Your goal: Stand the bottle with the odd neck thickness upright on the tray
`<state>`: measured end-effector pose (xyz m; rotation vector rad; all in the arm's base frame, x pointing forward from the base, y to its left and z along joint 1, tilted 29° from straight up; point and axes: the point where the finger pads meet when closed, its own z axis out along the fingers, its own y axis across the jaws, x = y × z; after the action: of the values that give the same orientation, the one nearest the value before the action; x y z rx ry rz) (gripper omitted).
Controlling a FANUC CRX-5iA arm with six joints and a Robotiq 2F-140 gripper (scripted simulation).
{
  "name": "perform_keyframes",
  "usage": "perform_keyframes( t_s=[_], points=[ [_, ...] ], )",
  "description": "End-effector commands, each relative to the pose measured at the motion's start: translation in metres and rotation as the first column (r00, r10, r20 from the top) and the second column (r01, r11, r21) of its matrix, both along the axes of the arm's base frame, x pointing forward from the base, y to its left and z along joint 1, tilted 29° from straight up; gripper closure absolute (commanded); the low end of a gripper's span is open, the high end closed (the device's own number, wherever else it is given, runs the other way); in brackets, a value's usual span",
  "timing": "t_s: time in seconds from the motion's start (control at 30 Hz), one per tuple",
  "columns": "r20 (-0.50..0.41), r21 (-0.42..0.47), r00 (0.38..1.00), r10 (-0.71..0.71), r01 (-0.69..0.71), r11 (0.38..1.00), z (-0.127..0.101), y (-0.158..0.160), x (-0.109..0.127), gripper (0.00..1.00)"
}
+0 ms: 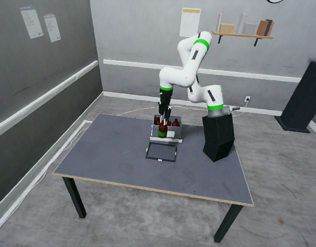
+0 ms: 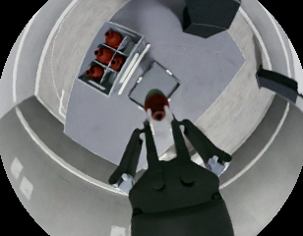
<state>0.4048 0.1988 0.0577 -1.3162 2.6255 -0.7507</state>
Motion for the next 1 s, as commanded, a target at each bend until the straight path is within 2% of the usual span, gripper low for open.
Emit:
perform_keyframes(
  t_s=[0.0, 0.97],
  points=[
    [0.001, 0.001, 1.000, 0.001, -0.001, 1.000, -0.0005, 0.0025, -0.0004, 0.90],
    [0.001, 0.001, 1.000, 0.001, -0.001, 1.000, -0.0030, 0.0070, -0.0020, 0.90]
  ],
)
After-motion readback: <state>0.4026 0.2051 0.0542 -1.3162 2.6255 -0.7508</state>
